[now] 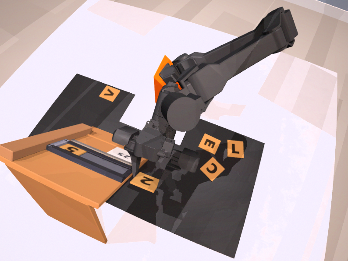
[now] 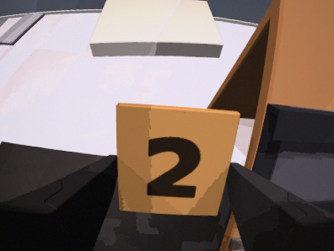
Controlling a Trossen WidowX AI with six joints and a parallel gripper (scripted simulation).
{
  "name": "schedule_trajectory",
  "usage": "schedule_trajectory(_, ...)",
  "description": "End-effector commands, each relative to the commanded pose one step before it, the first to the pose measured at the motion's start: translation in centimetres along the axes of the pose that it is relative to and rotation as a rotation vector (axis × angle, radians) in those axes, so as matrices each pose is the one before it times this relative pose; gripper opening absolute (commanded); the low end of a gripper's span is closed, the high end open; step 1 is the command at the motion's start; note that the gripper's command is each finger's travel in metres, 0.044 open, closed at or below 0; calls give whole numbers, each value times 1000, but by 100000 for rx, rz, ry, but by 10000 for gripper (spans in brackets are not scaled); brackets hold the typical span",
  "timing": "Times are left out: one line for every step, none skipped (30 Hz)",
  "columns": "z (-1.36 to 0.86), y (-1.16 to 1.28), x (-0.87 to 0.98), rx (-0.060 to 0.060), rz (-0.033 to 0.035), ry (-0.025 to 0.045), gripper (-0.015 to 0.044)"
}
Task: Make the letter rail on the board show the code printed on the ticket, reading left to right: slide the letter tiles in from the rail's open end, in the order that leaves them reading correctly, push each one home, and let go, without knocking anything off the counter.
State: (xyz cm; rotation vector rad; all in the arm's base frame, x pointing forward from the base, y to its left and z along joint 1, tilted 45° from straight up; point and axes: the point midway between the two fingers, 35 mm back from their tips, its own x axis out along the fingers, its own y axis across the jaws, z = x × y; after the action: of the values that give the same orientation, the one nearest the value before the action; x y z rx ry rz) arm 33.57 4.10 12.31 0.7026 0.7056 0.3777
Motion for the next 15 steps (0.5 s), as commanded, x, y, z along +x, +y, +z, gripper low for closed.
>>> schedule_trajectory(-155, -297, 6, -258, 94, 340, 0)
schedule_trajectory(0, -51, 0, -2, -2, 0, 0)
schedule_trajectory(0, -51, 0, -2, -2, 0, 0)
schedule_trajectory(0, -51, 0, -2, -2, 0, 0)
schedule_trajectory(0, -51, 0, -2, -2, 0, 0)
schedule_trajectory(0, -51, 0, -2, -2, 0, 0)
schedule_trajectory(0, -51, 0, -2, -2, 0, 0)
schedule_trajectory(0, -51, 0, -2, -2, 0, 0)
schedule_trajectory(0, -51, 0, -2, -2, 0, 0)
schedule_trajectory(0, -51, 0, -2, -2, 0, 0)
schedule_trajectory(0, -51, 0, -2, -2, 0, 0)
schedule_trajectory(0, -51, 0, -2, -2, 0, 0)
schedule_trajectory(0, -51, 0, -2, -2, 0, 0)
schedule_trajectory(0, -51, 0, -2, -2, 0, 0)
schedule_trajectory(0, -51, 0, -2, -2, 0, 0)
